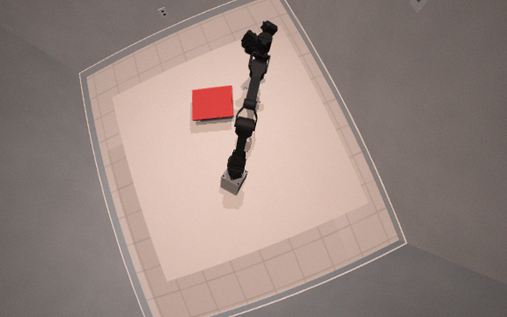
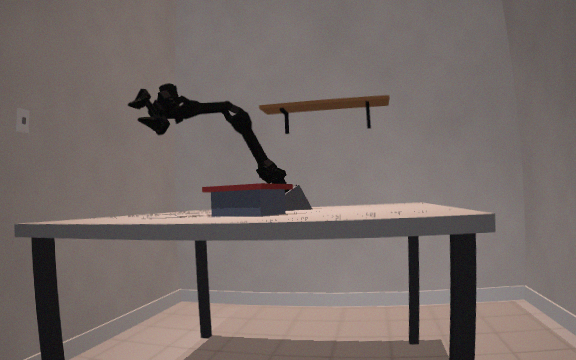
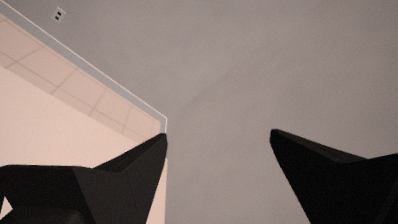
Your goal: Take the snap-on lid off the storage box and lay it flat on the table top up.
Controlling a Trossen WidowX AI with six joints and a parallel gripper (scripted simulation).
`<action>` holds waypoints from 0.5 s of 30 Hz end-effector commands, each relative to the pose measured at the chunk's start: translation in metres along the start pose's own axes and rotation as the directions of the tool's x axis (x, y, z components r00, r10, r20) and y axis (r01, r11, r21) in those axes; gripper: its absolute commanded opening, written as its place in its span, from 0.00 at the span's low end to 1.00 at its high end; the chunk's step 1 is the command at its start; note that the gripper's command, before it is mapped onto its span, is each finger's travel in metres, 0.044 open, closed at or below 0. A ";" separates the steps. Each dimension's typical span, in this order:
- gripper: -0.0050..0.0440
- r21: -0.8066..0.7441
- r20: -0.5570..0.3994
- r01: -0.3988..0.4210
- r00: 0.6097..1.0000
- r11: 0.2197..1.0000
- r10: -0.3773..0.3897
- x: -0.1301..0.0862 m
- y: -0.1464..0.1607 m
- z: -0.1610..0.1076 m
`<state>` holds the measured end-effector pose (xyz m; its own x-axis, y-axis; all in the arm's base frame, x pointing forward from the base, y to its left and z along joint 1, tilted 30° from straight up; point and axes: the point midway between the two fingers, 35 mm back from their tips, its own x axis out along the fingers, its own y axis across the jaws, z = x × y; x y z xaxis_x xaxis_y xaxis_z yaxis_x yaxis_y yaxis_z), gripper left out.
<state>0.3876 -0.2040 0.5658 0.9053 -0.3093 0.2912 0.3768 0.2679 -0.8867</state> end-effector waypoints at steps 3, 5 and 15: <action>0.58 0.377 -0.050 -0.109 0.989 0.920 0.138 -0.004 0.068 0.029; 0.58 0.479 -0.065 -0.123 0.982 0.869 0.175 -0.008 0.085 0.037; 0.58 0.828 -0.131 -0.087 0.931 0.554 0.342 -0.038 0.163 0.070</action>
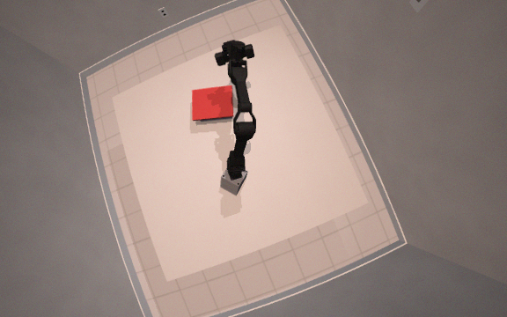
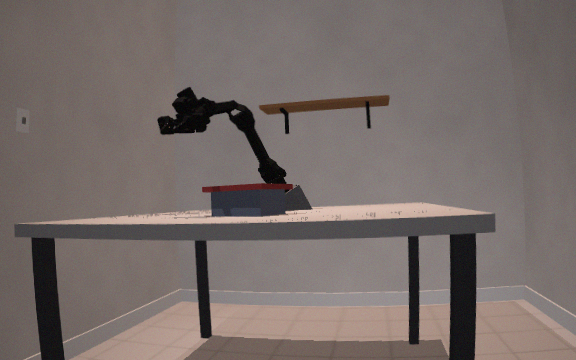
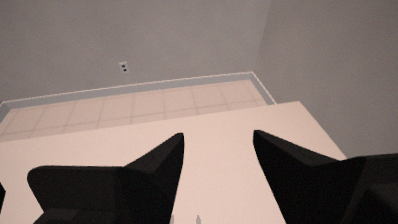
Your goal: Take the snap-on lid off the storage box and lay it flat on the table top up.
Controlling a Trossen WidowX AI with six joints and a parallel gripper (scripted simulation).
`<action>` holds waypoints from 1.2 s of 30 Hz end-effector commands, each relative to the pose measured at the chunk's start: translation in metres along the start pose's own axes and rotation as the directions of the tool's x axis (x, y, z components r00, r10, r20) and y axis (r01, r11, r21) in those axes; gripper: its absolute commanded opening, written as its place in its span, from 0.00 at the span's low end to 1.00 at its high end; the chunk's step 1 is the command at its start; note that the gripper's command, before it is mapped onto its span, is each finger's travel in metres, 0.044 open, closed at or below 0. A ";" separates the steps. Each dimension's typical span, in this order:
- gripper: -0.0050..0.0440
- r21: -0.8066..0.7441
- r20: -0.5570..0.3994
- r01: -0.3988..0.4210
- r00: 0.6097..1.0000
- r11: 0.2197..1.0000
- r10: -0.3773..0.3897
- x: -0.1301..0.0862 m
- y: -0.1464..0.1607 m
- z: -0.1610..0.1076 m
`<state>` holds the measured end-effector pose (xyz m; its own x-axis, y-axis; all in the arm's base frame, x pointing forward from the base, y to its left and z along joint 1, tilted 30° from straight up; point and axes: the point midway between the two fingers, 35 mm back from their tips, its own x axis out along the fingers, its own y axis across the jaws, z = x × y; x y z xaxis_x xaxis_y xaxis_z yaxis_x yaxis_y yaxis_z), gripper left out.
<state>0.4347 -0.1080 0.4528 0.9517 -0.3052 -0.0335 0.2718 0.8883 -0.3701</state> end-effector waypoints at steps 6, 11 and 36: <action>0.58 0.405 -0.160 0.022 0.986 0.914 0.047 -0.030 0.077 -0.037; 0.58 0.563 -0.240 0.083 0.968 0.822 0.067 -0.051 0.114 -0.060; 0.58 0.870 -0.400 0.375 0.916 0.320 0.013 -0.171 0.207 -0.153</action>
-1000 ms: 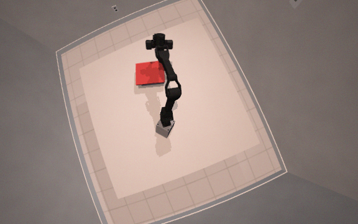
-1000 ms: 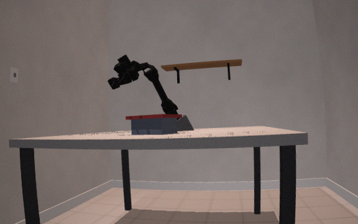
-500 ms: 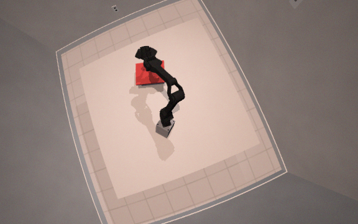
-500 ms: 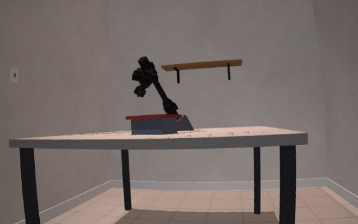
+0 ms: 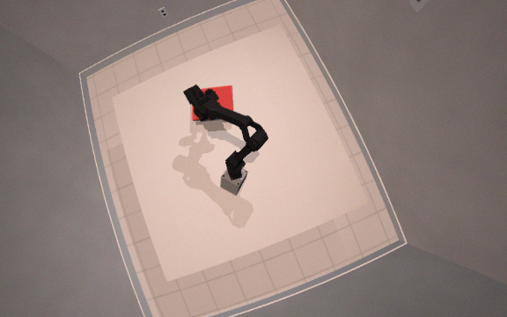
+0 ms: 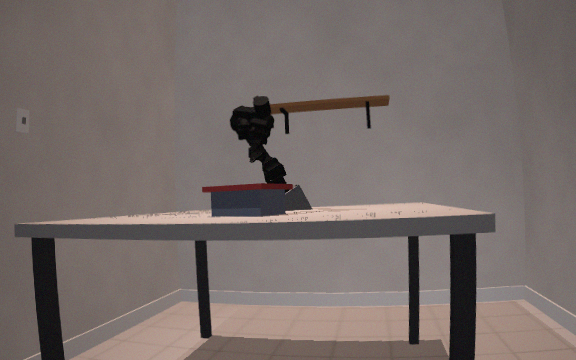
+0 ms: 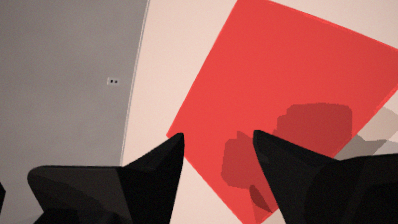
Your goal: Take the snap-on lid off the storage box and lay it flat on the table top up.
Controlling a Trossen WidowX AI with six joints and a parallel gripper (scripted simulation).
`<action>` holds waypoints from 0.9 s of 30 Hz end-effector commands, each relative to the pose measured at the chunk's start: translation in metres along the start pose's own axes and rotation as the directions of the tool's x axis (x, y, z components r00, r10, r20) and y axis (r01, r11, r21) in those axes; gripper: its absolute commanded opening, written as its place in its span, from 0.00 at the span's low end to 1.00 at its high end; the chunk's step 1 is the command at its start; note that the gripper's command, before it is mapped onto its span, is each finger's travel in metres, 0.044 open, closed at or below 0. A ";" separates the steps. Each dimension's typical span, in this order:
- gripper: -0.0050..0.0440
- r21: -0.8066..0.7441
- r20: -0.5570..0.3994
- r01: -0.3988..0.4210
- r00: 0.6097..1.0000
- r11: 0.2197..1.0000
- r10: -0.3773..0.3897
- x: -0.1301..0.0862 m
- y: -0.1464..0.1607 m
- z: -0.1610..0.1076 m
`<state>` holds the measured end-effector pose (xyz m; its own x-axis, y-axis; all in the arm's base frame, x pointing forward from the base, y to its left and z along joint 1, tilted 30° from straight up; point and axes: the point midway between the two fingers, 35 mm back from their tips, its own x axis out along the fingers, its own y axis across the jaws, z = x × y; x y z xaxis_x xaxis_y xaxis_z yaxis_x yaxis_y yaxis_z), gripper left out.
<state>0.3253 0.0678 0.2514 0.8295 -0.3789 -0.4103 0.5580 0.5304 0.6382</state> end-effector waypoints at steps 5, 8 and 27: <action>0.58 0.175 0.053 -0.001 0.999 0.985 -0.008 -0.029 -0.032 -0.026; 0.58 0.232 0.072 -0.023 0.997 0.972 0.006 -0.037 -0.042 -0.033; 0.58 0.489 0.149 -0.178 0.982 0.854 0.119 -0.066 -0.076 -0.048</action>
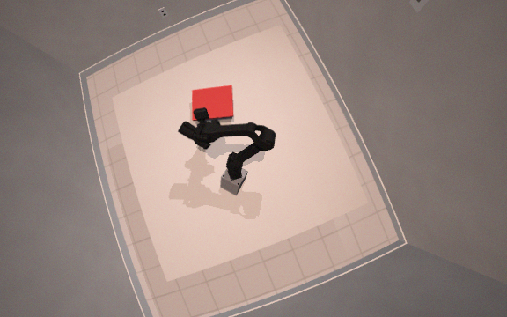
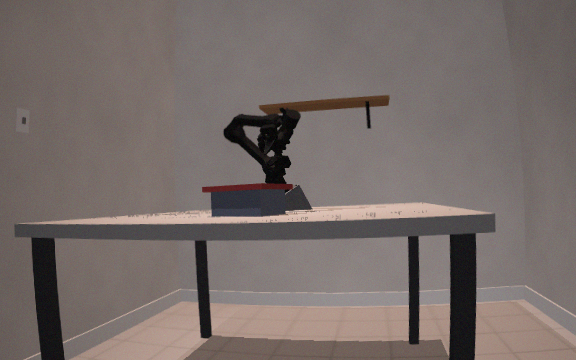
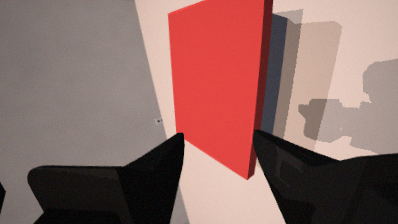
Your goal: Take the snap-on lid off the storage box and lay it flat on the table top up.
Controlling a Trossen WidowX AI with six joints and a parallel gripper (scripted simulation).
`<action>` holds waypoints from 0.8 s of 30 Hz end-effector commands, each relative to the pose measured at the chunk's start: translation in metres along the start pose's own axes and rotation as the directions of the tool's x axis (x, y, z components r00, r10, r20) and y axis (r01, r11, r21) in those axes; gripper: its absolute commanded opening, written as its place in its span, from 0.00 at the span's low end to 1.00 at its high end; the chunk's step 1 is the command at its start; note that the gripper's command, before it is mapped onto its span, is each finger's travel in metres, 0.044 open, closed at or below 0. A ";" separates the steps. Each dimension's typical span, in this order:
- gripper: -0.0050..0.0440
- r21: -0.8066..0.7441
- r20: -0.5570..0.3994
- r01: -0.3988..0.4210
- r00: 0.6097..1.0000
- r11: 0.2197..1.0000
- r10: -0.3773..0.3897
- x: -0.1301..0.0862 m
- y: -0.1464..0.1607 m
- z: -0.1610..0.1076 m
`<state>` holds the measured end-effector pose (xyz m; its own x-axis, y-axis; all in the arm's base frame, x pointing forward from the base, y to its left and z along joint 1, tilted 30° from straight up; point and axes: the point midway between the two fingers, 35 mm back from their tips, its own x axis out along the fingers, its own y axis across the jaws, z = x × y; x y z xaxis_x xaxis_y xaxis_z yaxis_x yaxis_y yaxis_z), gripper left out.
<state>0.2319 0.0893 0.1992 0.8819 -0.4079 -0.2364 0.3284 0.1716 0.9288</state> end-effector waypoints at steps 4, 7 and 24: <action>0.58 0.023 0.013 -0.002 1.000 1.000 0.002 -0.002 -0.001 0.001; 0.58 0.017 0.008 -0.002 1.000 1.000 0.002 -0.002 -0.001 0.001; 0.58 -0.040 0.026 0.029 0.999 0.999 -0.028 0.029 -0.047 0.002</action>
<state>0.2396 0.0724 0.1590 0.8588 -0.4447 -0.2544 0.3639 0.1800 0.9139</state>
